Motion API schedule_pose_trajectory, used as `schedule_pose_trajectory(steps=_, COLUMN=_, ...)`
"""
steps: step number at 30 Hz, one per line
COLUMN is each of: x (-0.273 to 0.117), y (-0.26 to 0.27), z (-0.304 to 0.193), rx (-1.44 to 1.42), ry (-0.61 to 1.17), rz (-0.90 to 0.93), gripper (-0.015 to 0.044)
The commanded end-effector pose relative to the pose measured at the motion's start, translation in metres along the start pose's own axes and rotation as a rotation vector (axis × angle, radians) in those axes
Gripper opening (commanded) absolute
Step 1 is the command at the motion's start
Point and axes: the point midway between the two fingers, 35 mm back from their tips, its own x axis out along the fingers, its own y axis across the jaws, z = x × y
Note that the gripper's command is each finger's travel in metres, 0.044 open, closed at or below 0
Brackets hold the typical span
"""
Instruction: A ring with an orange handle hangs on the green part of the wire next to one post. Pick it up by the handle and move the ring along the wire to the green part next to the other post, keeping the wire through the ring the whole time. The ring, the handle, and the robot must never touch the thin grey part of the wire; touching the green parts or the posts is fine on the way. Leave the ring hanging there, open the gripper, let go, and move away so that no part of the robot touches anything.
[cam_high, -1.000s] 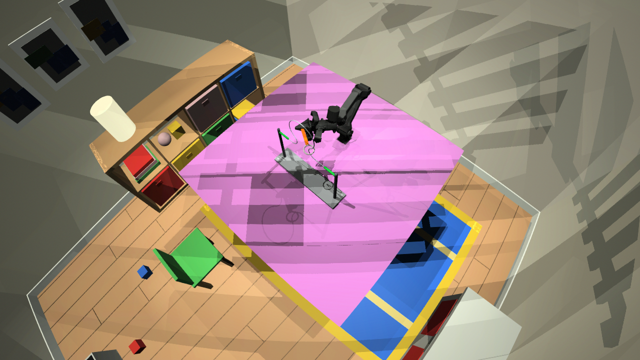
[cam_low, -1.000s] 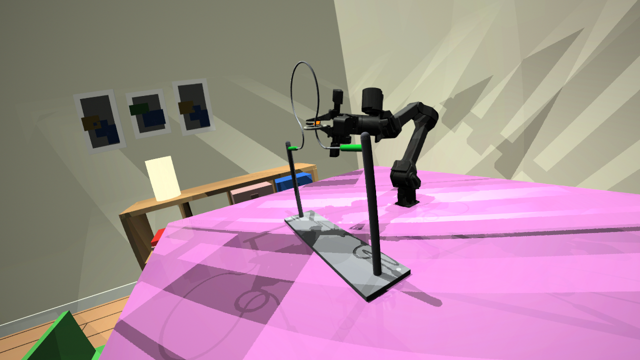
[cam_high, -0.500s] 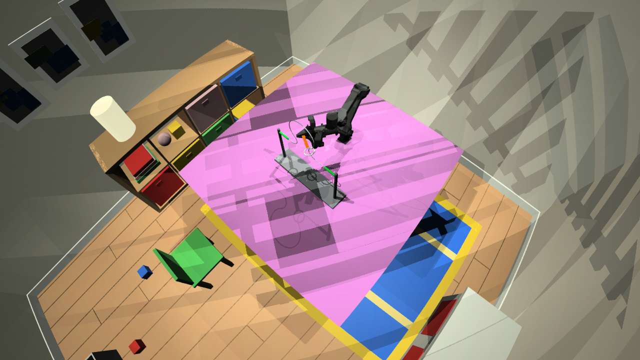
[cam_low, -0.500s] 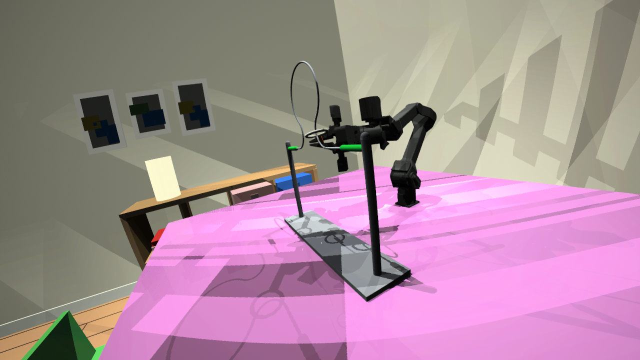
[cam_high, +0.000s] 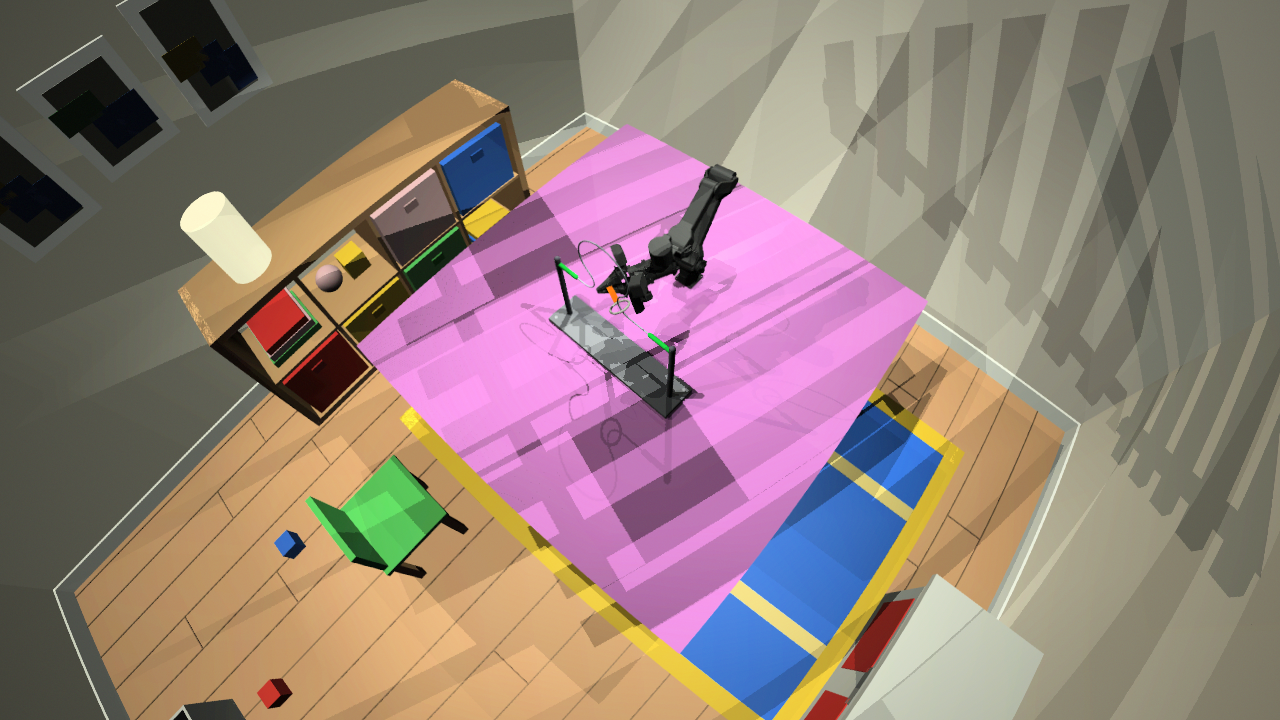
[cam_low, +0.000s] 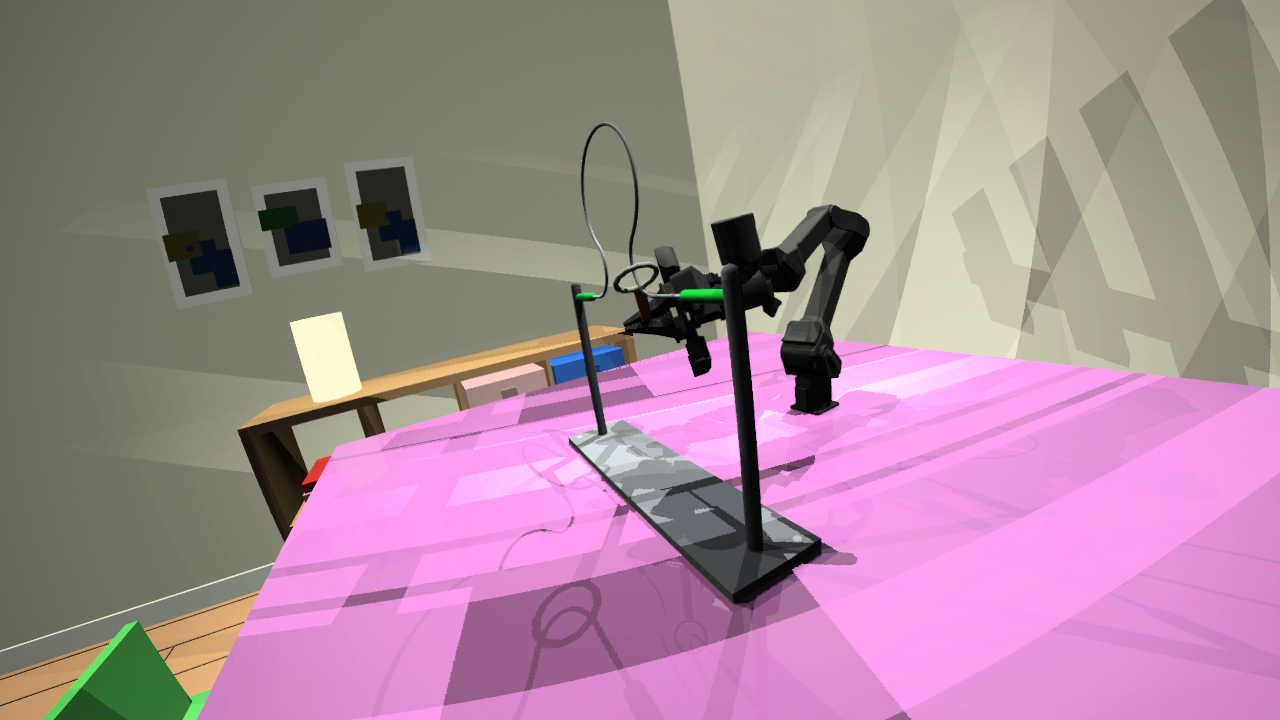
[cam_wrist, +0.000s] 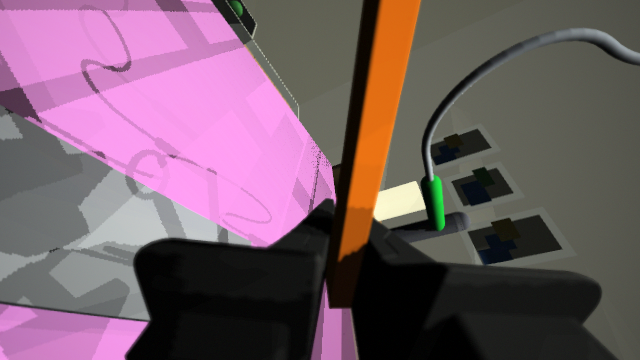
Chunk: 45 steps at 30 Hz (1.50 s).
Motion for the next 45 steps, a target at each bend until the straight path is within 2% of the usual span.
schedule_pose_trajectory(steps=1, x=-0.002, y=0.017, z=-0.001, rx=0.078, ry=0.005, rz=0.053, gripper=-0.015)
schedule_pose_trajectory(steps=24, x=-0.026, y=0.095, z=0.026, rx=0.564, ry=0.065, rz=0.317, gripper=-0.015)
schedule_pose_trajectory(steps=45, x=-0.051, y=0.13, z=0.062, rx=0.828, ry=0.097, rz=0.457, gripper=-0.015)
